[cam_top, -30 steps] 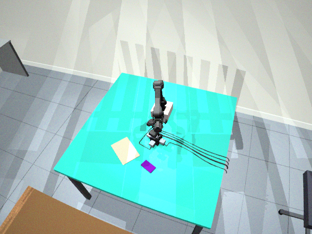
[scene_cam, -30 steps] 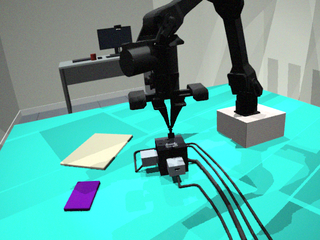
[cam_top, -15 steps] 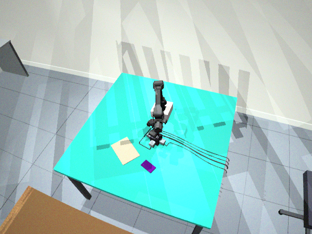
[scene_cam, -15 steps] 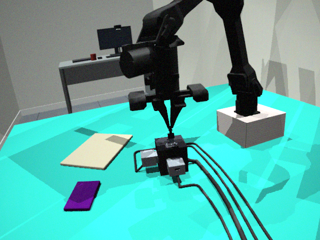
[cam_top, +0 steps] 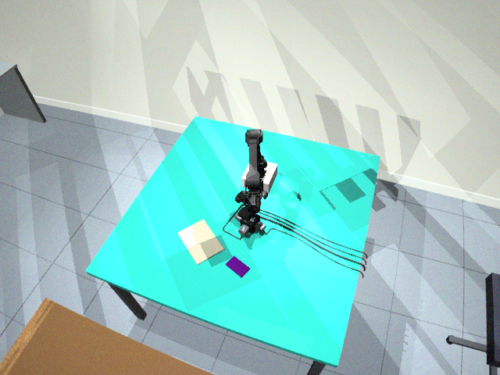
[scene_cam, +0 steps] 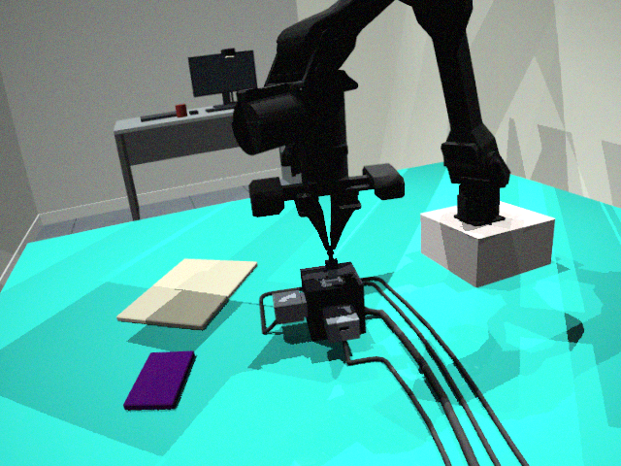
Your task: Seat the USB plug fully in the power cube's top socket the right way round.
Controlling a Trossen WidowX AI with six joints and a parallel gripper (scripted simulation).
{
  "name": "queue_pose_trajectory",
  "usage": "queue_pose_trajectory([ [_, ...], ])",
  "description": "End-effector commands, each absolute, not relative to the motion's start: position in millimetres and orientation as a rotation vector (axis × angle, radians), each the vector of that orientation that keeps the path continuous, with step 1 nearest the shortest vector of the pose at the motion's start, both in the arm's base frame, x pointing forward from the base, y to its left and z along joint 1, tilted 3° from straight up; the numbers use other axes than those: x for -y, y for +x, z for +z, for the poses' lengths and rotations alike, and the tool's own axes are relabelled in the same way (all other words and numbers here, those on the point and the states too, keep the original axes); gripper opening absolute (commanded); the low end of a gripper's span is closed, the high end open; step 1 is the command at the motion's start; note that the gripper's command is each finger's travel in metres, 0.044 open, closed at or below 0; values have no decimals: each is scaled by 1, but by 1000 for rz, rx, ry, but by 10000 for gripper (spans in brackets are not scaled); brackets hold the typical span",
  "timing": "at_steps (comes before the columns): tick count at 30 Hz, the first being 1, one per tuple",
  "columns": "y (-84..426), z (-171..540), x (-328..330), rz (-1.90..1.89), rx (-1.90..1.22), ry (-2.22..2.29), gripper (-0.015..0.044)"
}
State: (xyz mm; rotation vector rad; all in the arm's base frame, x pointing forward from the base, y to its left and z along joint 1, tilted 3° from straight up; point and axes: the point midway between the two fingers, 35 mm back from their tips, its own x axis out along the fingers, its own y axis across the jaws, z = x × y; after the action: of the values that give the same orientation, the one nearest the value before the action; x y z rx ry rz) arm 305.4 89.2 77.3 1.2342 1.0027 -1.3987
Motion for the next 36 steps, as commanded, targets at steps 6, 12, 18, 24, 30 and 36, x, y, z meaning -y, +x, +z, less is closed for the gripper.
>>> queue_pose_trajectory([
  [6,305,77,-88,-1409,-989,1224,0],
  [12,305,76,-87,-1412,-984,1218,0],
  [18,305,75,-87,-1413,-982,1217,0],
  [24,305,74,-87,-1413,-982,1217,0],
  [30,305,74,-87,-1413,-982,1217,0],
  [36,305,73,-87,-1413,-982,1217,0],
])
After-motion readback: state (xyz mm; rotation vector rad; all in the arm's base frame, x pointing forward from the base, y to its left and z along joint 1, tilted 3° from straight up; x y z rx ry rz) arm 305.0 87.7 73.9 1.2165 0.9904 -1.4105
